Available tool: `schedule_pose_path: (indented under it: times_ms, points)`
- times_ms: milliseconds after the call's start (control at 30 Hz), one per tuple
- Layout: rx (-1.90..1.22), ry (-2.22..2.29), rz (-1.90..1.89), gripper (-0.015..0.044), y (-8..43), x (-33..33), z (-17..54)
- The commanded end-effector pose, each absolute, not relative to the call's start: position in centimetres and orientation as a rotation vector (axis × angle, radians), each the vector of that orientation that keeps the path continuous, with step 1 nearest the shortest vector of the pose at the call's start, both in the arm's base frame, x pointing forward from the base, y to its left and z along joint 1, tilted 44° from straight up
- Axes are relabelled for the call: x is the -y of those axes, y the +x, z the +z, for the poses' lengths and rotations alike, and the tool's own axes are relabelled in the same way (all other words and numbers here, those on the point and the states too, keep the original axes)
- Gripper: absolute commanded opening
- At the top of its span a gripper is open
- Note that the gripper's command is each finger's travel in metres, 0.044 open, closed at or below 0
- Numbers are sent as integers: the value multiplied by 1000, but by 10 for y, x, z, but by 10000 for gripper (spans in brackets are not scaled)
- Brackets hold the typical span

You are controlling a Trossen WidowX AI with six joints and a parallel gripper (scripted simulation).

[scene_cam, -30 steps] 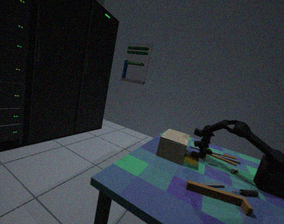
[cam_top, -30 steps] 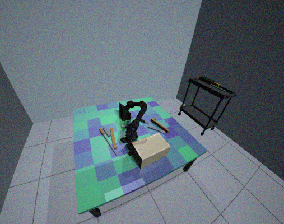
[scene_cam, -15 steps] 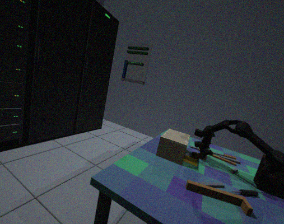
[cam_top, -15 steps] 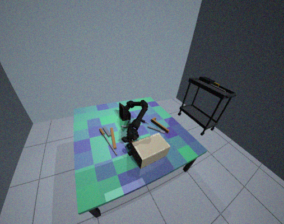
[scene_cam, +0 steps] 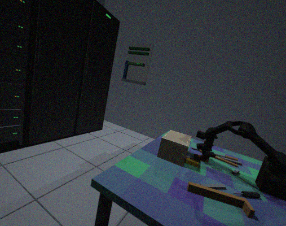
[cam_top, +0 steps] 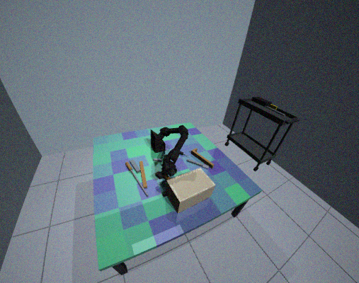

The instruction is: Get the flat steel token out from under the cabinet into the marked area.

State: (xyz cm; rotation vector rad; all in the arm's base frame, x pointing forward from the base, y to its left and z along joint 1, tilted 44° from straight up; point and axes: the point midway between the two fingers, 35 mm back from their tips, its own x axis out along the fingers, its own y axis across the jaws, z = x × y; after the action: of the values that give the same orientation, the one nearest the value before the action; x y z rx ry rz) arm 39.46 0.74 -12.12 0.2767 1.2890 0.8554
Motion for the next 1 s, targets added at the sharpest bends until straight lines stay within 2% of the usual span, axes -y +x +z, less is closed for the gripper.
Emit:
schedule_pose_path:
  times_ms: [0,967]
  points:
    - [-1283,280,865,0,393,-14,-117]
    - [-1284,280,865,0,371,-10,-122]
